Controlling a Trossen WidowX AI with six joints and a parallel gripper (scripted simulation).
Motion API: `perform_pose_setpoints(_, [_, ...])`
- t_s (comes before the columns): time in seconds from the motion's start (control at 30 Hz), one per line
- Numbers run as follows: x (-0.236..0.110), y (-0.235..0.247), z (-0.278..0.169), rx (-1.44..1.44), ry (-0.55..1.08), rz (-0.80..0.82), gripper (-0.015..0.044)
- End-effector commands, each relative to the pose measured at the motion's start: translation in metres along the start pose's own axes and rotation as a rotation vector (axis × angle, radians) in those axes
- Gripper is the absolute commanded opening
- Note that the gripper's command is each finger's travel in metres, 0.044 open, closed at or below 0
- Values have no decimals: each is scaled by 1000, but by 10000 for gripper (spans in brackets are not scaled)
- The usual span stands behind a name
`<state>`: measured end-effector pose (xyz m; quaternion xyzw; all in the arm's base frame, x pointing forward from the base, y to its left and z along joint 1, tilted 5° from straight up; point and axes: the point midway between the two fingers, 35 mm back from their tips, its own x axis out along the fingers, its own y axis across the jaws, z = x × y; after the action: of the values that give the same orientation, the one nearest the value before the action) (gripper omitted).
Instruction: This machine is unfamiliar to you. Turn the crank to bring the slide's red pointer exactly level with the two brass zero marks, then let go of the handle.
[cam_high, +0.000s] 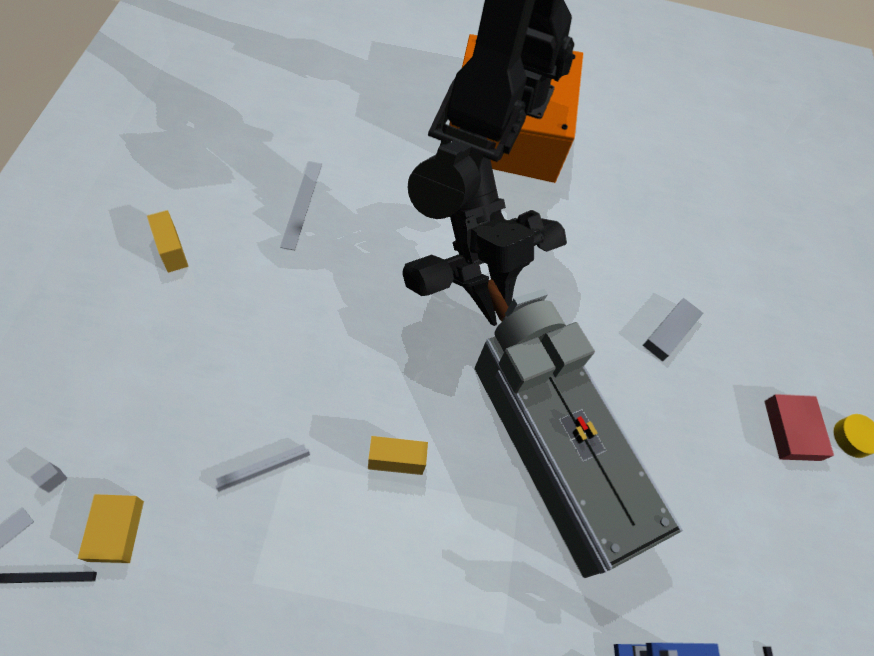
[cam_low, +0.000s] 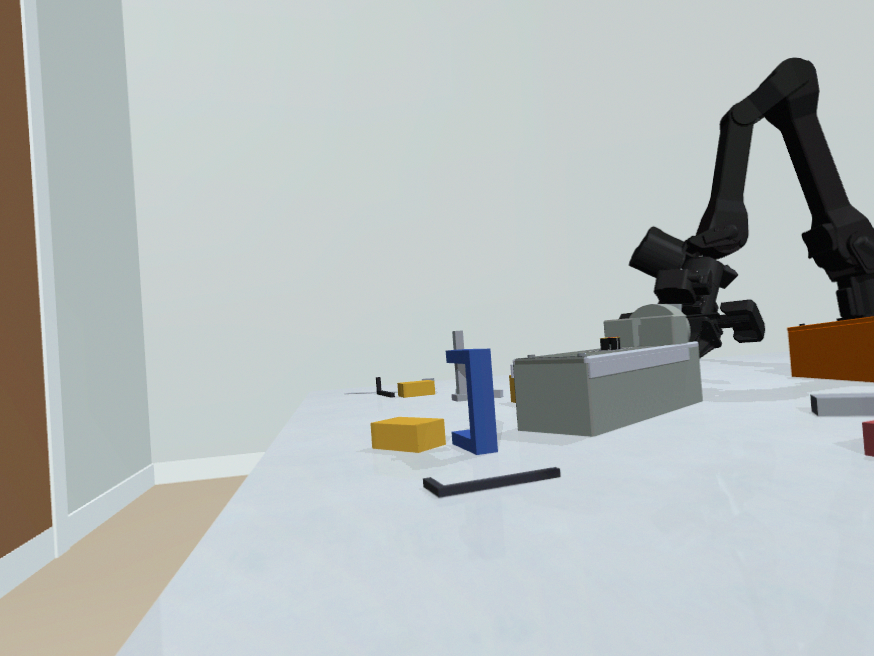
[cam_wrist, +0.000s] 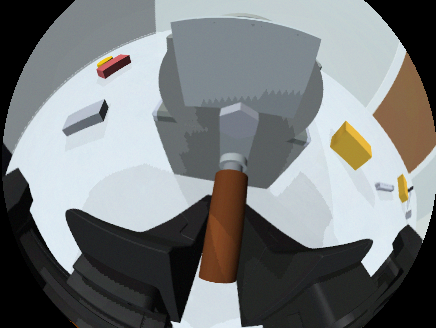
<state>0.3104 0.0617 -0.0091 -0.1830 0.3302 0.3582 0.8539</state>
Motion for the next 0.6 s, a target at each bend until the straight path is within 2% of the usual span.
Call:
perform_pose_setpoints(0.0, [-1, -9, 1, -5, 4, -28, 0])
perform_pose_setpoints(0.57, [-2, -12, 2, -6, 4, -28, 0])
